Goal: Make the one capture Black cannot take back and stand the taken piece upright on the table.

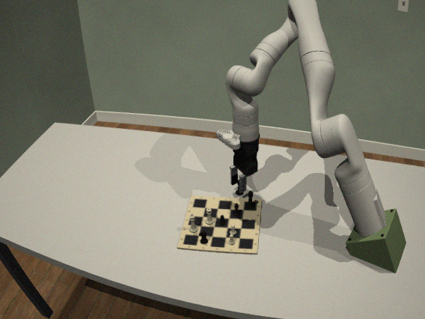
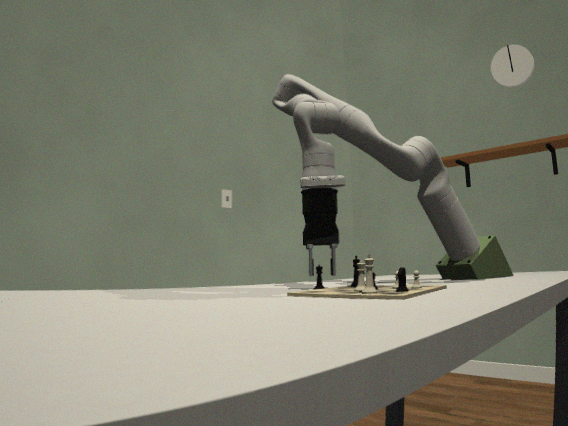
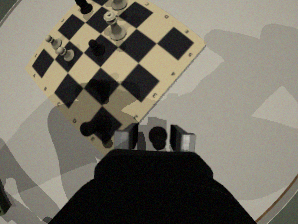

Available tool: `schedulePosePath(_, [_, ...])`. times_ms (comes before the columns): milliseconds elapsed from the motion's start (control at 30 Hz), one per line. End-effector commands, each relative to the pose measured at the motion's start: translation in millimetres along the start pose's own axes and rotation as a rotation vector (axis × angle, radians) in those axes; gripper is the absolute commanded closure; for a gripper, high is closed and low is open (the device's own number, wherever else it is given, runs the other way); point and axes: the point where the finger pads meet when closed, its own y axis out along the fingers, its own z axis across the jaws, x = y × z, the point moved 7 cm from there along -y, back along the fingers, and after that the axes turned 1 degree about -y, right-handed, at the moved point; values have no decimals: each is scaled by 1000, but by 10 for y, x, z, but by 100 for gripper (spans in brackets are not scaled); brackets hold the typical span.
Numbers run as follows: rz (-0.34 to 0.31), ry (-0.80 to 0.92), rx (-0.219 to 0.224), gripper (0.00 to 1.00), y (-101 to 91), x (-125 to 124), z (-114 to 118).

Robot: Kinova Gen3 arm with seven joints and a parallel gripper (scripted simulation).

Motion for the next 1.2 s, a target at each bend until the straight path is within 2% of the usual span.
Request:
schedulePosePath(0, [-7,10,-2,21,-87,34,16])
schedulePosePath(233, [-6,10,-2,21,-384,32,13])
schedulePosePath(300, [-6,10,-2,21,-384,32,13])
schedulePosePath(333, [-4,6,10,21,-431,27,44])
schedulePosePath(400, [-6,9,-3,21,-521,32,12])
schedulePosePath(600, [-4,7,8,21,-739,27,39])
schedulePosePath(933, [-5,5,9,21,-814,31,37])
schedulePosePath(967, [-5,5,9,0,-814,31,37])
schedulePosePath(1167, [-5,5,9,0,-814,31,37])
